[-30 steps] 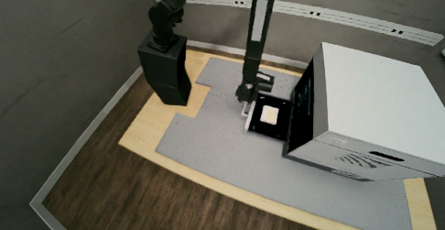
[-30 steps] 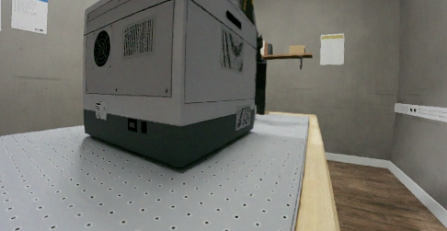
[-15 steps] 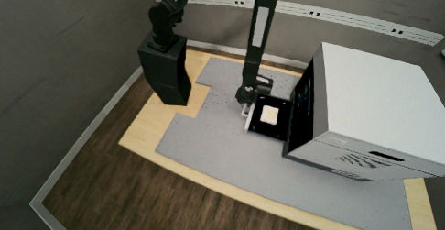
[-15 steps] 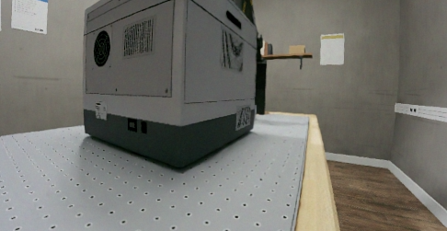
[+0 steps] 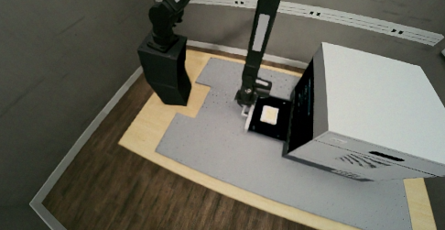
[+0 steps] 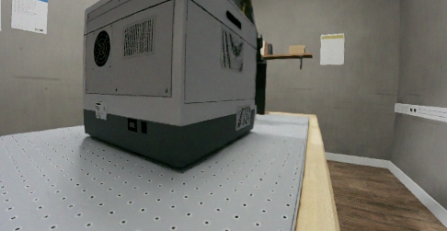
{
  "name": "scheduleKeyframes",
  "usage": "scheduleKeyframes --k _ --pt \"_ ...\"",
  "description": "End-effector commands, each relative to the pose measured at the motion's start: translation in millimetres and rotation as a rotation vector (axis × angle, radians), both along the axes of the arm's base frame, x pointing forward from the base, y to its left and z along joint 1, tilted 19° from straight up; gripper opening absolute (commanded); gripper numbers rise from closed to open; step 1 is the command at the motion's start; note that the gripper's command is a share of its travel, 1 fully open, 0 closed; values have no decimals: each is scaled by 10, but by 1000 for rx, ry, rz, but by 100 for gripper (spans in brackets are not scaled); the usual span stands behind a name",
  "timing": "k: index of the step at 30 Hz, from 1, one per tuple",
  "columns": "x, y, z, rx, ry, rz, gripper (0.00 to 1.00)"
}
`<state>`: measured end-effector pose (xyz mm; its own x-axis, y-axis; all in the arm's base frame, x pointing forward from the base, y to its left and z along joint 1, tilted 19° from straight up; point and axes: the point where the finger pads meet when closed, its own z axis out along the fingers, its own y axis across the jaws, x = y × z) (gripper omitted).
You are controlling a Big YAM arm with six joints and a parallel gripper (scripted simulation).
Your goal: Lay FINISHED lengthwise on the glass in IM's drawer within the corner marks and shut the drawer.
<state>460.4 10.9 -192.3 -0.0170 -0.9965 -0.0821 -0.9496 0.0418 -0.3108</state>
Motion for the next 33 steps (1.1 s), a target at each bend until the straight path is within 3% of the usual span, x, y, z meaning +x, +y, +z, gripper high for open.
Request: scheduleKeyframes --k 1,12,24,33 --pt "89 39 49 0 -25 1 31" --pt "35 5 32 -1 -10 0 31" --pt "35 5 31 -1 -10 0 7" --pt "35 5 31 -1 -10 0 7"
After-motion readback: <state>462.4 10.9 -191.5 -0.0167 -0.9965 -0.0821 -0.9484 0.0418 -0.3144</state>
